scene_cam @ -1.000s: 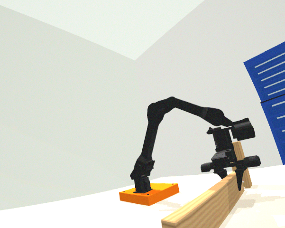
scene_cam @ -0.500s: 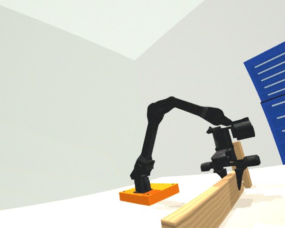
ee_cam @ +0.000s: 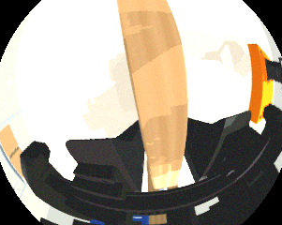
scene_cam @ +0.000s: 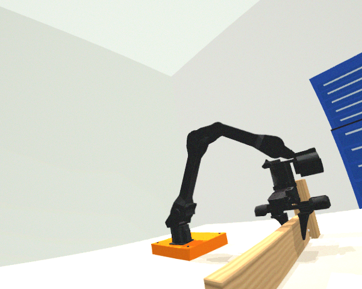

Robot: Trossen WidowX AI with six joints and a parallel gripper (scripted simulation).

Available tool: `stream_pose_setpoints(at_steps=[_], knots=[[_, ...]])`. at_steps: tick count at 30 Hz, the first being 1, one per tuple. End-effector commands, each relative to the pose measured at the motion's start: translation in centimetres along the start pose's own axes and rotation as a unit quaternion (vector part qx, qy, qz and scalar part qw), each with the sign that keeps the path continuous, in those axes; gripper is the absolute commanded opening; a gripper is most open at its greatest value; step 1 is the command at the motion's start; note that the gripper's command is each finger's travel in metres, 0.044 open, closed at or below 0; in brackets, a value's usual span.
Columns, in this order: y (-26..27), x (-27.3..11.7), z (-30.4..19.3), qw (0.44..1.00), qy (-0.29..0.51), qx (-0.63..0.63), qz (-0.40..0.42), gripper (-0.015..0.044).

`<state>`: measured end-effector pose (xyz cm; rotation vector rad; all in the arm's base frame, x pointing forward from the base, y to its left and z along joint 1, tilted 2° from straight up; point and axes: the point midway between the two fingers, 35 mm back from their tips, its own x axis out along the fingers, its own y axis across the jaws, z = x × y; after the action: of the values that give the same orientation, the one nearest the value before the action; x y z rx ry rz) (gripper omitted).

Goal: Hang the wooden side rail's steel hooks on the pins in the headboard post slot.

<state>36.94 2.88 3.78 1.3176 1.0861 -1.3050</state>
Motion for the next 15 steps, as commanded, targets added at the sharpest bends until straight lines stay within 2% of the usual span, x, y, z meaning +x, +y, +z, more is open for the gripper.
stream_pose_setpoints(at_steps=[1,15], knots=[[0.14,-0.40,-0.01,1.000,0.000,0.003,0.004,0.0000],[0.14,-0.63,-0.01,1.000,0.000,0.003,0.004,0.0000]])
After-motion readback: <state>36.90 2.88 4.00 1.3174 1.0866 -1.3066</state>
